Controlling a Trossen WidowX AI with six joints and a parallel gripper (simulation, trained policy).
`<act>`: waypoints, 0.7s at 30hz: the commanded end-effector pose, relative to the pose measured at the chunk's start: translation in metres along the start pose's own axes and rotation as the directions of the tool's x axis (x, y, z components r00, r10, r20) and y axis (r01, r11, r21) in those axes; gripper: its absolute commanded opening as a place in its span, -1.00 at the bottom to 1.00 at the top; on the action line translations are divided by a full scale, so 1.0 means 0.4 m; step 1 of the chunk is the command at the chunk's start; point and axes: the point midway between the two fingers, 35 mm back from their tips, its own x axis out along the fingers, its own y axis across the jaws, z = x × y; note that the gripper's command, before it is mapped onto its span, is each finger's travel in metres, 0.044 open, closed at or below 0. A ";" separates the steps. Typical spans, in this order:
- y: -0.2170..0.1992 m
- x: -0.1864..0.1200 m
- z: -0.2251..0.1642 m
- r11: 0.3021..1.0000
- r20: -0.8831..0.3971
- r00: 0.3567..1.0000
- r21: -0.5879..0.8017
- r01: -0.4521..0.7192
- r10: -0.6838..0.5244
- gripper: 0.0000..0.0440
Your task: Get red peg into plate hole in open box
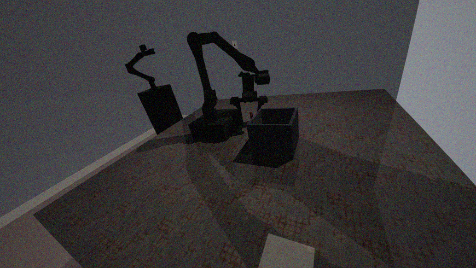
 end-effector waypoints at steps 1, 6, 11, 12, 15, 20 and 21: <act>-0.004 0.030 0.004 1.000 0.011 1.000 0.014 -0.001 0.001 0.82; 0.002 0.056 0.001 1.000 0.013 1.000 0.019 -0.012 0.012 0.61; 0.020 0.078 -0.010 1.000 0.002 1.000 0.005 -0.025 0.025 0.03; 0.024 0.082 -0.012 1.000 -0.001 1.000 0.000 -0.027 0.027 -0.09; 0.033 0.091 -0.021 0.999 -0.011 0.999 -0.017 -0.034 0.034 -0.43; 0.049 0.102 -0.032 0.998 -0.024 0.999 -0.050 -0.049 0.047 -0.98; 0.053 0.102 -0.035 0.997 -0.028 0.998 -0.056 -0.053 0.051 -1.00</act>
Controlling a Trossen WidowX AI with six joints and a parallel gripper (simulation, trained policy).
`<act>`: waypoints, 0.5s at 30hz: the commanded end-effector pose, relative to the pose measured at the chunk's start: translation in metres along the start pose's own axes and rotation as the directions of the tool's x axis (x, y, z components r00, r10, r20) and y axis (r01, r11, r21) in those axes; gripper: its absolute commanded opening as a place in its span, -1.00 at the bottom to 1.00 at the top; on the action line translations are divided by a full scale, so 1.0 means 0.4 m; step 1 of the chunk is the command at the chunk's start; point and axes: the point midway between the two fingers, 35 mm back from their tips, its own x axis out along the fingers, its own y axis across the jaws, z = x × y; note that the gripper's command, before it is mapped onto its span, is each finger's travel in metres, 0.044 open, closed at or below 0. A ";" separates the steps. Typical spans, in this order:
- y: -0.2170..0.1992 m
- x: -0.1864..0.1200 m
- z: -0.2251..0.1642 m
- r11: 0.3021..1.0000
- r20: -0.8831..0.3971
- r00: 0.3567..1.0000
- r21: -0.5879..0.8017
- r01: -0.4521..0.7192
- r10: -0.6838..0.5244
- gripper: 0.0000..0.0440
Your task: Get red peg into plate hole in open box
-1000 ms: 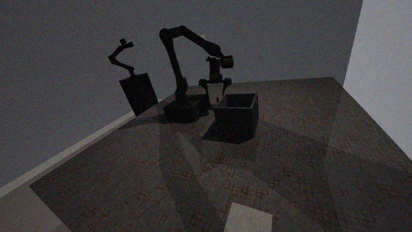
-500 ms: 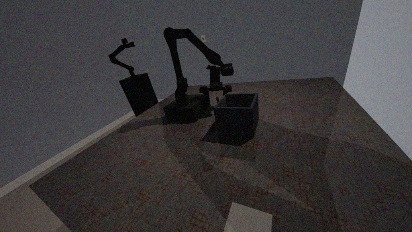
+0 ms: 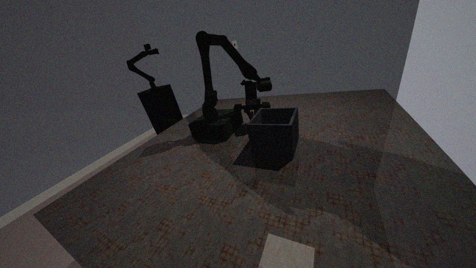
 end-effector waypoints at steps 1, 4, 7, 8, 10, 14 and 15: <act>0.017 0.003 -0.006 1.000 -0.011 1.000 -0.019 -0.023 0.023 -1.00; 0.026 -0.010 0.000 0.999 -0.012 0.999 -0.010 -0.045 0.045 -1.00; 0.036 -0.026 0.001 0.998 -0.017 0.998 -0.001 -0.069 0.069 -1.00; 0.039 -0.031 0.002 0.997 -0.019 0.997 0.002 -0.076 0.076 -1.00; 0.045 -0.044 0.003 0.996 -0.023 0.996 0.010 -0.090 0.090 -1.00; 0.061 -0.073 0.005 0.992 -0.034 0.991 0.023 -0.126 0.127 -1.00; 0.065 -0.081 0.006 0.990 -0.037 0.990 0.026 -0.136 0.137 -1.00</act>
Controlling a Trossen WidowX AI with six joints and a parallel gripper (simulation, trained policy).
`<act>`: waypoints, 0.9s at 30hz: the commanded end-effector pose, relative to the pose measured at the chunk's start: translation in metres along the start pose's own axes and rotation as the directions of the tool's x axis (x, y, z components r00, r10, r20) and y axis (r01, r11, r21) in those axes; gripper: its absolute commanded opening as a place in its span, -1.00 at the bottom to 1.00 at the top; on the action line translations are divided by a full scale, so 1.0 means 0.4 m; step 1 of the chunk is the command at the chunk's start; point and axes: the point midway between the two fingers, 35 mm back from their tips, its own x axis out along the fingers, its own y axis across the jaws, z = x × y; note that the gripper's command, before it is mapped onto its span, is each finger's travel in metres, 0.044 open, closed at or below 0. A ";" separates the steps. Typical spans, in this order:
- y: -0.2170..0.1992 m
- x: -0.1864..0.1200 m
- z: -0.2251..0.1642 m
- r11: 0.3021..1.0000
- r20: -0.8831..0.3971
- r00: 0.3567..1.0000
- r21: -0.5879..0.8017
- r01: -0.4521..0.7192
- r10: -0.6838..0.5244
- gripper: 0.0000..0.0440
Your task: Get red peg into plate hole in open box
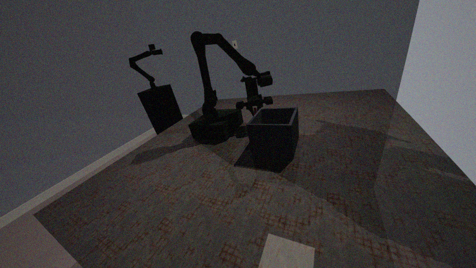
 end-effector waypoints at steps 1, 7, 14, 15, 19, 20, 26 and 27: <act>0.029 -0.034 0.001 0.999 -0.015 0.999 0.013 -0.048 0.048 -1.00; 0.064 -0.089 0.007 0.993 -0.030 0.993 0.020 -0.113 0.113 -1.00; 0.105 -0.165 0.030 0.983 -0.030 0.982 0.015 -0.184 0.185 -1.00; 0.110 -0.176 0.035 0.981 -0.028 0.981 0.013 -0.193 0.194 -1.00; 0.129 -0.218 0.059 0.974 -0.013 0.974 0.005 -0.224 0.225 -1.00; 0.134 -0.228 0.067 0.973 -0.009 0.973 0.003 -0.231 0.231 -1.00; 0.146 -0.286 0.118 0.969 0.020 0.969 -0.004 -0.247 0.247 -1.00; 0.147 -0.294 0.128 0.969 0.025 0.969 -0.005 -0.247 0.247 -1.00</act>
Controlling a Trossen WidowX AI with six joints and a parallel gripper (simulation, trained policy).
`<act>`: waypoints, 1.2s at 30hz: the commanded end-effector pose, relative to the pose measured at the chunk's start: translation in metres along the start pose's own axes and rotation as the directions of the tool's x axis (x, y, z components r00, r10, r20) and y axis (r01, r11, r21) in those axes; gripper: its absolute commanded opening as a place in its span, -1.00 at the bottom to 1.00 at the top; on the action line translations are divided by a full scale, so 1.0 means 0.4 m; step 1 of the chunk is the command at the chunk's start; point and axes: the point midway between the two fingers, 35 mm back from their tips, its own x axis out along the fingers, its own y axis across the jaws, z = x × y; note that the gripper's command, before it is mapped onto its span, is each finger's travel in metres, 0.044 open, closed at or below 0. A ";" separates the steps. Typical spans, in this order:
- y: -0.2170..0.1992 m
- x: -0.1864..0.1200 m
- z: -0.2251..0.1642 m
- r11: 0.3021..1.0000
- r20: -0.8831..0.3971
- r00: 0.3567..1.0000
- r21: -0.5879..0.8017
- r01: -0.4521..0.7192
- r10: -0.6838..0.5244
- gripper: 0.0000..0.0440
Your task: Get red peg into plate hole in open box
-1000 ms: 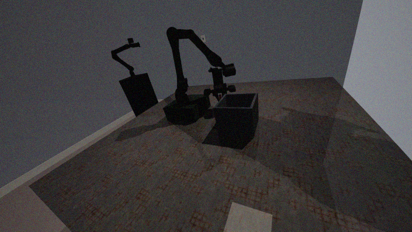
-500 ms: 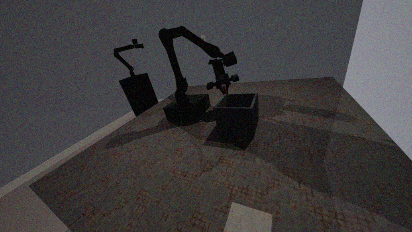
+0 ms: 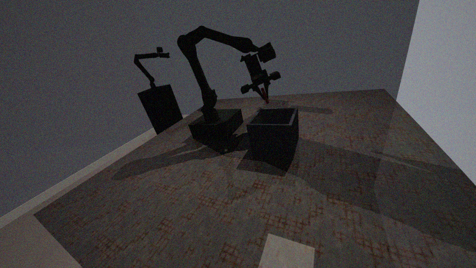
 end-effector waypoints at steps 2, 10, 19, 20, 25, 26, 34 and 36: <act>0.023 -0.044 0.047 1.000 0.028 0.999 -0.004 -0.016 0.016 -1.00; 0.031 -0.074 0.126 1.000 0.071 0.997 0.004 -0.003 0.003 -1.00; 0.026 -0.082 0.203 1.000 0.101 0.994 0.015 0.025 -0.027 -1.00; 0.026 -0.082 0.211 0.999 0.104 0.994 0.016 0.029 -0.030 -1.00; 0.023 -0.079 0.248 0.999 0.111 0.993 0.021 0.047 -0.049 -1.00; 0.022 -0.078 0.255 0.999 0.112 0.992 0.022 0.050 -0.052 -1.00; 0.018 -0.066 0.308 0.997 0.112 0.991 0.025 0.076 -0.078 -1.00; 0.017 -0.062 0.320 0.996 0.111 0.990 0.025 0.081 -0.084 -1.00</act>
